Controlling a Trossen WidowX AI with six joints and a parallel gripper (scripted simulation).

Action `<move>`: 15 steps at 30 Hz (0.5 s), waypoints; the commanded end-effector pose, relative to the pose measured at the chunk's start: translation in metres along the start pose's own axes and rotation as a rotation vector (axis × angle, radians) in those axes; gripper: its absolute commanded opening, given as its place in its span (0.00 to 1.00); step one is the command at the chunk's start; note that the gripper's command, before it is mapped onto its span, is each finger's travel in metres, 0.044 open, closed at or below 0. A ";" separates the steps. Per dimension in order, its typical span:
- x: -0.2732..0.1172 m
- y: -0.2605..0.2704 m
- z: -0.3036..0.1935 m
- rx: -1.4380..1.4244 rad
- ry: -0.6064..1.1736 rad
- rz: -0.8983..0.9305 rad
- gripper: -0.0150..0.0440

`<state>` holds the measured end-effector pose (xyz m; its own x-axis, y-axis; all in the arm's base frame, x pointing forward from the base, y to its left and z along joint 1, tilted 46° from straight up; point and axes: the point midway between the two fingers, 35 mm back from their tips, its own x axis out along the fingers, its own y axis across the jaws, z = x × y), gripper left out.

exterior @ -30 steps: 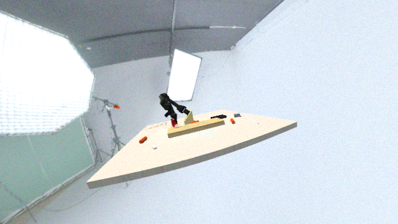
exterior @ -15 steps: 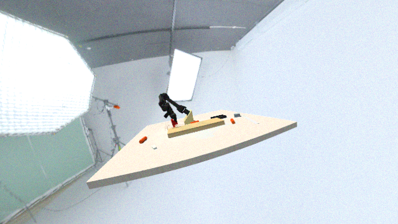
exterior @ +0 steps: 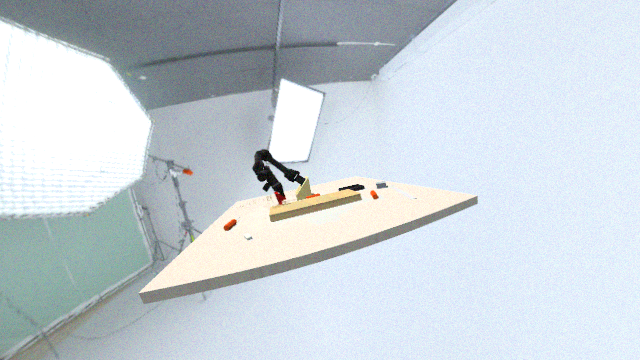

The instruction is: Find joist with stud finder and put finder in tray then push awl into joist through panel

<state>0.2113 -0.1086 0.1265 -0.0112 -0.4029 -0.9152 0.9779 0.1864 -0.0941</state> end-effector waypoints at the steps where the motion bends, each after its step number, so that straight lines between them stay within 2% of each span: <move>1: 0.001 0.001 -0.001 -0.010 0.027 -0.004 0.25; 15: 0.001 0.001 0.002 -0.012 0.132 -0.006 0.25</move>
<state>0.2117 -0.1112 0.1275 -0.0357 -0.3107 -0.9498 0.9772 0.1880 -0.0983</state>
